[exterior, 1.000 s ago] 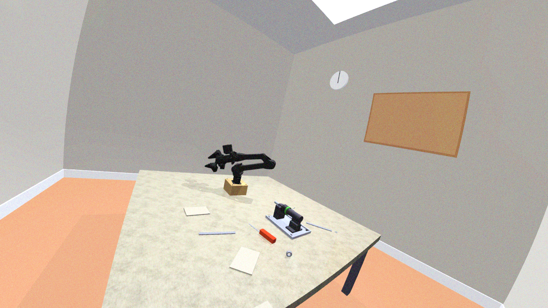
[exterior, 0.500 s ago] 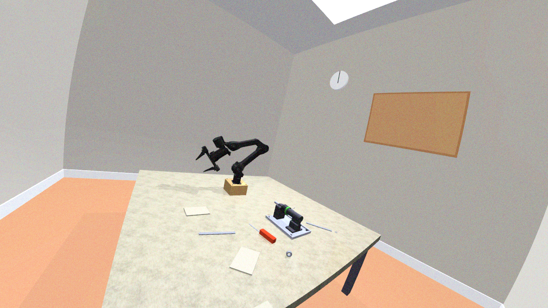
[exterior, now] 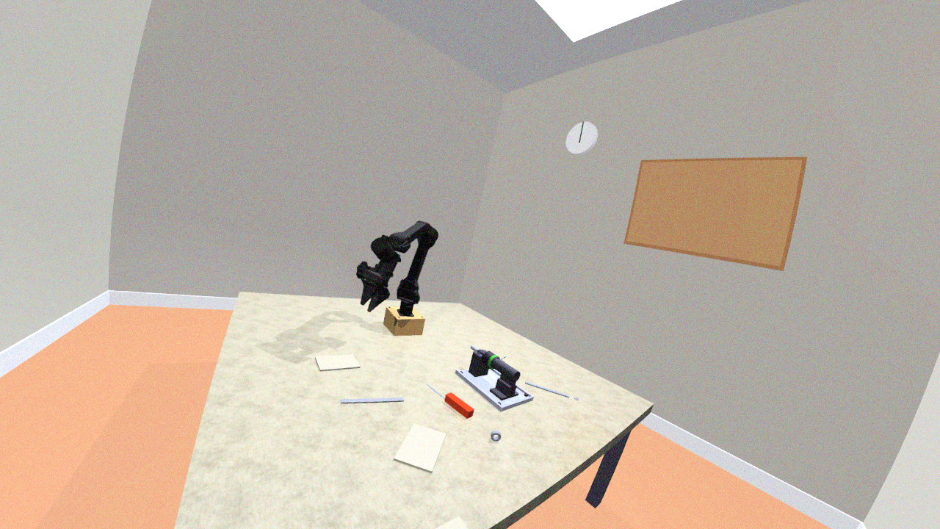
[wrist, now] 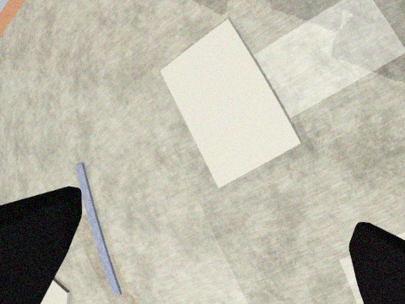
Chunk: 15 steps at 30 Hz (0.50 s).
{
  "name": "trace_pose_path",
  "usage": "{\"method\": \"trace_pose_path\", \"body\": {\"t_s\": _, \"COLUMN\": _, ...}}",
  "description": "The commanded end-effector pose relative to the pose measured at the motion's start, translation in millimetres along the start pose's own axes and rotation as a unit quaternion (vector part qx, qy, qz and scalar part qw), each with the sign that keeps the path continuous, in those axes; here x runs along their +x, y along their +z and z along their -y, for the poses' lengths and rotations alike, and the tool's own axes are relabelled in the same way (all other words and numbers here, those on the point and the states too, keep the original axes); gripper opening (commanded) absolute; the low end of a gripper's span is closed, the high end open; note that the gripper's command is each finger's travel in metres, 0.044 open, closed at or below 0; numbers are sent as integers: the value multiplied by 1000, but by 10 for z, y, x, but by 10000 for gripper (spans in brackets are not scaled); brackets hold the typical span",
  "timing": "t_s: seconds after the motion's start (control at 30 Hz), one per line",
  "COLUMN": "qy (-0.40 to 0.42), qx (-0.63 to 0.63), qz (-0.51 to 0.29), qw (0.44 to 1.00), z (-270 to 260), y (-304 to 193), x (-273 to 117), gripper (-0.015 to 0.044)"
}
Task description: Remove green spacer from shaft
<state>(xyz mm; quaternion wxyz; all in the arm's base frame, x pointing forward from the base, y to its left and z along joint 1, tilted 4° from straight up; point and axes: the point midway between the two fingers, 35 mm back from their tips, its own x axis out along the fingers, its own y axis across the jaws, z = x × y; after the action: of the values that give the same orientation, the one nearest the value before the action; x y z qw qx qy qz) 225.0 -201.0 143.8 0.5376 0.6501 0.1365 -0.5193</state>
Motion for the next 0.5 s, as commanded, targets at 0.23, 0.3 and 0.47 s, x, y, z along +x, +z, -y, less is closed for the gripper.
{"method": "trace_pose_path", "body": {"t_s": 0.23, "qy": -43, "qx": -444, "qz": -164, "qw": 880, "z": -153, "y": -1772, "x": 48, "gripper": 440}}
{"method": "trace_pose_path", "body": {"t_s": 0.3, "qy": -45, "qx": -513, "qz": -184, "qw": 837, "z": -90, "y": -2066, "x": 3, "gripper": 440}}
{"method": "trace_pose_path", "body": {"t_s": 0.47, "qy": -44, "qx": -671, "qz": -225, "qw": 706, "z": 165, "y": -2763, "x": -153, "gripper": 440}}
